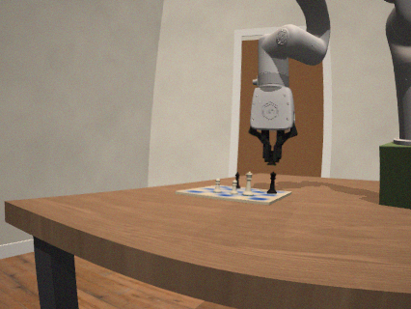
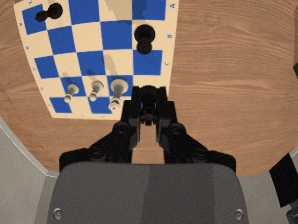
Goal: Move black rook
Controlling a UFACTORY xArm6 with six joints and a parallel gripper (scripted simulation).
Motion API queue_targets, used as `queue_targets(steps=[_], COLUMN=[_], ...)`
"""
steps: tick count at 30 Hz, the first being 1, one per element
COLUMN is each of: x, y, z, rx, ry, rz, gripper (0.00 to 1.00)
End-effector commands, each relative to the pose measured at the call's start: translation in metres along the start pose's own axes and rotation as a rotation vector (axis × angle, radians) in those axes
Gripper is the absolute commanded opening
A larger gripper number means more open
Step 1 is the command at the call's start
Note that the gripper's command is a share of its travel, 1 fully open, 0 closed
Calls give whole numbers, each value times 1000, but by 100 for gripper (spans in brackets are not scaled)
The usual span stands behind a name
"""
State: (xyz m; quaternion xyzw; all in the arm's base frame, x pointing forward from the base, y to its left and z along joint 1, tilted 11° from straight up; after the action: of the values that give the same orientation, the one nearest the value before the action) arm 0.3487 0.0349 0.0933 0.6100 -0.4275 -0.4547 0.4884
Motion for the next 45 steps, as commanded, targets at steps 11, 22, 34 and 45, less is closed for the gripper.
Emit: queue_targets(steps=[11,22,34,45], x=[0,0,0,0], y=[-50,-63,-64,-64], z=[-2,-2,-2,-2], rx=[9,9,9,9], ry=[1,1,1,1], rz=[-5,-5,-5,-5], gripper=[0,0,0,0])
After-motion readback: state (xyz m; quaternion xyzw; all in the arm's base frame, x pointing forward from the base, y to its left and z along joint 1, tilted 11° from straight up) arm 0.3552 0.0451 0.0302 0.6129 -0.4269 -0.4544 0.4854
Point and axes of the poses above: the point where the finger pads meet when closed, its own y axis back along the fingers, its own z axis across the jaws, x = y × z, the point moved 10 cm from there along y, back along the fingers, and after that the axes turned 10 degrees about y, right-handed, at the moved point
